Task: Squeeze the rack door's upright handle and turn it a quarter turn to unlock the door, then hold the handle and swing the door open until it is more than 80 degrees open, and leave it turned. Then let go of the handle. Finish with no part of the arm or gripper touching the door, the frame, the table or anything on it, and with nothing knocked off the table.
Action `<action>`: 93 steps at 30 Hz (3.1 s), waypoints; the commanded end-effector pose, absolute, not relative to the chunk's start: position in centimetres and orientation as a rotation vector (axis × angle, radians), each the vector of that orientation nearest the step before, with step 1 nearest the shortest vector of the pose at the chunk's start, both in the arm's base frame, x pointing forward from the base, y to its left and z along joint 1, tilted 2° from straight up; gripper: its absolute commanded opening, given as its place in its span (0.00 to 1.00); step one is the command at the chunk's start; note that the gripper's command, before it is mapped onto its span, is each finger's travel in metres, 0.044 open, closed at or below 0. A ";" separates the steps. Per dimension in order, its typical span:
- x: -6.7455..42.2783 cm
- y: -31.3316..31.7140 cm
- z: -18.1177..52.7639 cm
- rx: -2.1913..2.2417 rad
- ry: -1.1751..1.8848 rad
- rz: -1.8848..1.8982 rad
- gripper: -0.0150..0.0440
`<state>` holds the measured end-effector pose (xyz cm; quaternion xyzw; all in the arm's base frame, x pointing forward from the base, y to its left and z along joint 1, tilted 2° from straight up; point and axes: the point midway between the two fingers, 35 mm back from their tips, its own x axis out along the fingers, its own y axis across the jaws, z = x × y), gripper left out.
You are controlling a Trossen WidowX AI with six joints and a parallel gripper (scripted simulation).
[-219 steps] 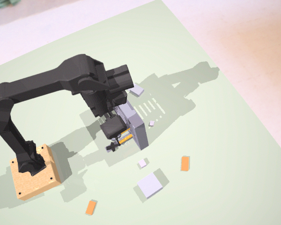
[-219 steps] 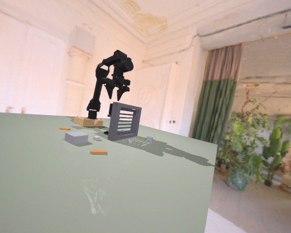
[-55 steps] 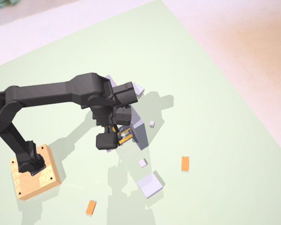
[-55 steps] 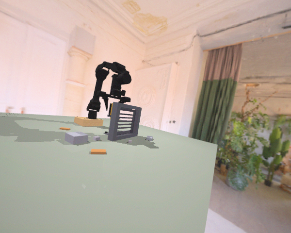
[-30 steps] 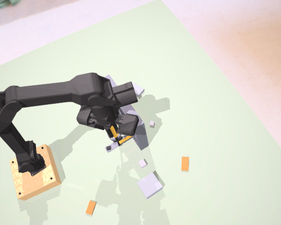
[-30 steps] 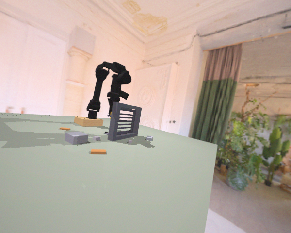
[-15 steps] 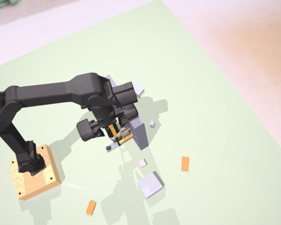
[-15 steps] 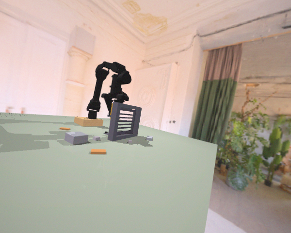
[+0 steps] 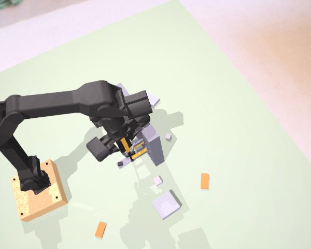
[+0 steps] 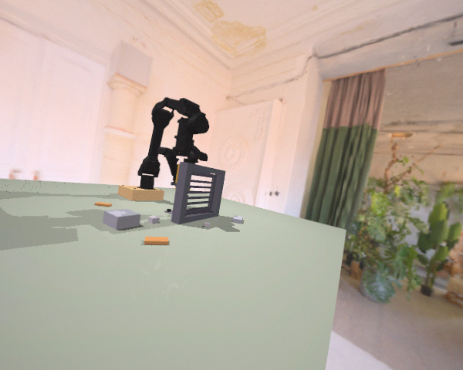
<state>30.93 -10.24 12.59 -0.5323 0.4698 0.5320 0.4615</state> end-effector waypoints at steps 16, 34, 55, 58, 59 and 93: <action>30.9 -10.2 12.6 -1.314 1.150 1.315 0.29; 29.7 -9.6 12.6 -1.091 1.292 1.092 0.29; 26.3 -7.3 12.6 -0.790 1.434 0.792 0.29; 25.8 -6.8 12.6 -0.752 1.449 0.755 0.29; 25.7 -6.7 12.6 -0.740 1.453 0.743 0.29; 22.0 -0.4 12.5 -0.367 1.552 0.376 0.29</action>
